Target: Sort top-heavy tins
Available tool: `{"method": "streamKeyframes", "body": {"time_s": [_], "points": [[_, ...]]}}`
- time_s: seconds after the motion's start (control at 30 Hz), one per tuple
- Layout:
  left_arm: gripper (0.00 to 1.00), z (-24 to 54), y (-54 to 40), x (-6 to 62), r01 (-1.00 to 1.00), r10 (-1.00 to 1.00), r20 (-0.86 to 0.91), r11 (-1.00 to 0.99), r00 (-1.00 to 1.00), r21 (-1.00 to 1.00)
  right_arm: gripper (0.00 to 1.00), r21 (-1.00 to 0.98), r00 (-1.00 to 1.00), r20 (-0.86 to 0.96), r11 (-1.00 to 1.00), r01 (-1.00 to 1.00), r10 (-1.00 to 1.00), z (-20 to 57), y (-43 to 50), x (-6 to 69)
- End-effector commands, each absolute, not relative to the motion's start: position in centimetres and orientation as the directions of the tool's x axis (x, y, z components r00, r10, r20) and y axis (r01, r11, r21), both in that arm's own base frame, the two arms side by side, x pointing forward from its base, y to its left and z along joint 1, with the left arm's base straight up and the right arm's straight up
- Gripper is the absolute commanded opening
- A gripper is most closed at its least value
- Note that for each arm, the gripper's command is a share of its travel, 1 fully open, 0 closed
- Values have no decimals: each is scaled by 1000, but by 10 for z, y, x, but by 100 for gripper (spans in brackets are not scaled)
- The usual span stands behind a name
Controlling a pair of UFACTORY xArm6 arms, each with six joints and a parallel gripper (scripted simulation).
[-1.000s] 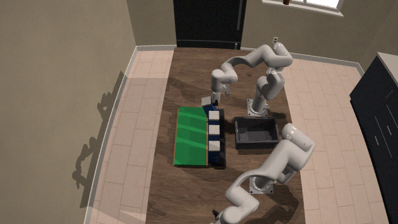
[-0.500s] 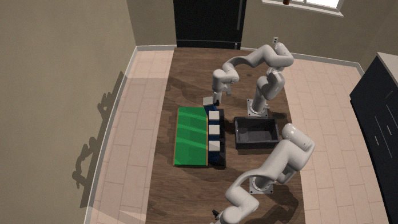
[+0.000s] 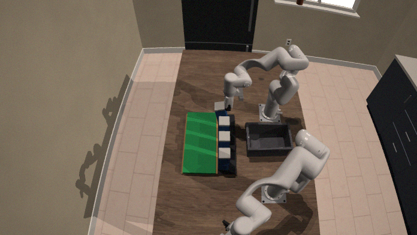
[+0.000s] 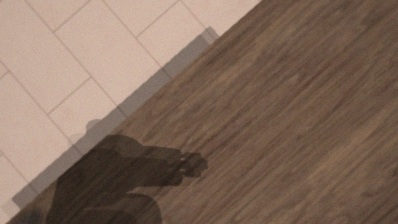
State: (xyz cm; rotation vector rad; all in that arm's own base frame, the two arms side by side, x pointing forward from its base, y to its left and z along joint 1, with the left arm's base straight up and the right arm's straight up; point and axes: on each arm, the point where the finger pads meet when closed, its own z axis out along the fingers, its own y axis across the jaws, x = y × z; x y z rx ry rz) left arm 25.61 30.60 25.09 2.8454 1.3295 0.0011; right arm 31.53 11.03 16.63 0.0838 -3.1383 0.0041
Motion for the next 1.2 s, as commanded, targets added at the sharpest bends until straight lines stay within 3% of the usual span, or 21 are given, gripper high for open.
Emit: {"method": "streamKeyframes", "body": {"time_s": [0.0,1.17], "points": [[100,252,307,257,767,767,4,-642,642,1,0,-1,-999,-2,999,-53,-53,168,111,316],[100,252,307,257,767,767,4,-642,642,1,0,-1,-999,-2,999,-52,-52,168,110,300]]}}
